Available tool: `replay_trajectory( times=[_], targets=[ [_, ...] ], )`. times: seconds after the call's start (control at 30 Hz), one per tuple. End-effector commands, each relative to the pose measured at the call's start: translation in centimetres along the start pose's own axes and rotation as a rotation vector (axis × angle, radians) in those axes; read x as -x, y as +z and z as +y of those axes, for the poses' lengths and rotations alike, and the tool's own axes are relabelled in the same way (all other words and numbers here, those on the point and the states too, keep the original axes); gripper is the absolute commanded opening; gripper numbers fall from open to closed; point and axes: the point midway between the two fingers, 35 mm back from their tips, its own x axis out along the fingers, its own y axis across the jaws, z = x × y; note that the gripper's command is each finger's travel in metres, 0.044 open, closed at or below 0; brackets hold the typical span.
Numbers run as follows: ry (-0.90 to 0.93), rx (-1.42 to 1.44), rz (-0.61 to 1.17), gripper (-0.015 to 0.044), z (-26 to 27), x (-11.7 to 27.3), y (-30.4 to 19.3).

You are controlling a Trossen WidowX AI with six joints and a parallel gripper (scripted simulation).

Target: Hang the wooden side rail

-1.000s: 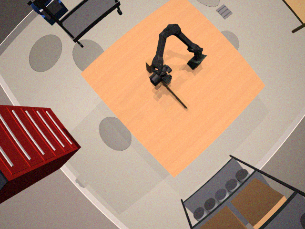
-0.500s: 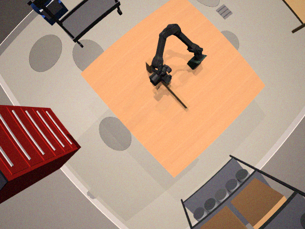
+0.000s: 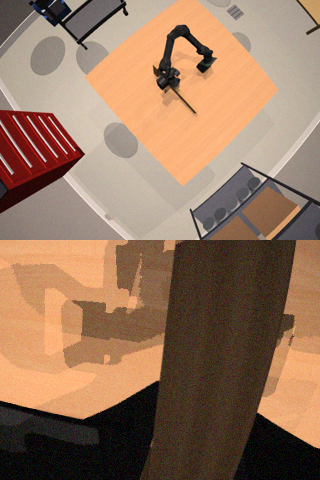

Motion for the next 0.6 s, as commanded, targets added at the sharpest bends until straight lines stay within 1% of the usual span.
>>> replay_trajectory(
  times=[0.0, 0.57],
  targets=[
    [-0.006, 0.005, 0.001, 0.0, -0.09, 0.19, -0.08],
    [-0.006, 0.005, 0.001, 0.0, -0.08, 0.19, -0.27]
  ],
)
